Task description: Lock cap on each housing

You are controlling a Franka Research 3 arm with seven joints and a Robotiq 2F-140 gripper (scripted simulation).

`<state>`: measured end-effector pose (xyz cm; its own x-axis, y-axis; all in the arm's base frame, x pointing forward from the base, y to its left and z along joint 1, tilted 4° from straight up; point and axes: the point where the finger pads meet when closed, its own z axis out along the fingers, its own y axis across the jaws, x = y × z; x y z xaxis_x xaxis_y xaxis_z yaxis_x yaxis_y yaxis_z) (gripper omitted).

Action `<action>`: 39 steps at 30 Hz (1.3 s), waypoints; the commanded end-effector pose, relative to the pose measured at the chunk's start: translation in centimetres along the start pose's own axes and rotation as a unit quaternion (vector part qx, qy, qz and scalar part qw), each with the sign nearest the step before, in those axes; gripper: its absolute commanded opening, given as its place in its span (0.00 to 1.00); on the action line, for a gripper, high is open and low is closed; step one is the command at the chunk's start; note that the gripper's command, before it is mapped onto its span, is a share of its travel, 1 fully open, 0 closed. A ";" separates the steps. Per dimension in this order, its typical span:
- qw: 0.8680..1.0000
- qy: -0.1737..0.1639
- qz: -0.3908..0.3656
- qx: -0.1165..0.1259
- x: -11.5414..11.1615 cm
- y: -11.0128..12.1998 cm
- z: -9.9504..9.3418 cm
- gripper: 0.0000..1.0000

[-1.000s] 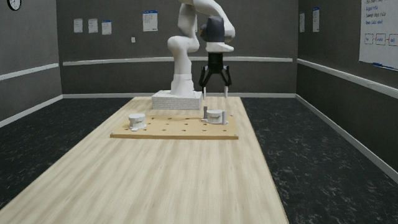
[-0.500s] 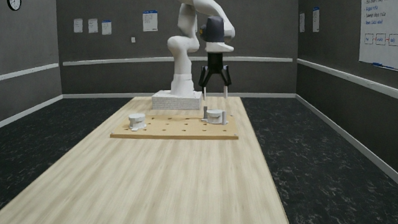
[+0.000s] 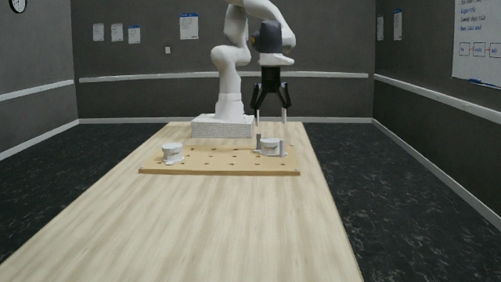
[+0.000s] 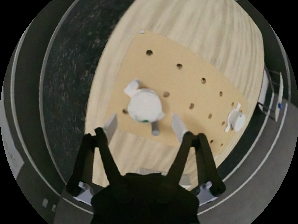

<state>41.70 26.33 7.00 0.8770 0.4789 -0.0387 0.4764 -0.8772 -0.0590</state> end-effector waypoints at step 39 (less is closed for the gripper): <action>1.000 0.001 -0.003 0.001 0.0 0.0 2.6 0.78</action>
<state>41.41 26.39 4.82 0.8787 0.4753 -0.0441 0.4725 -0.8793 -0.0602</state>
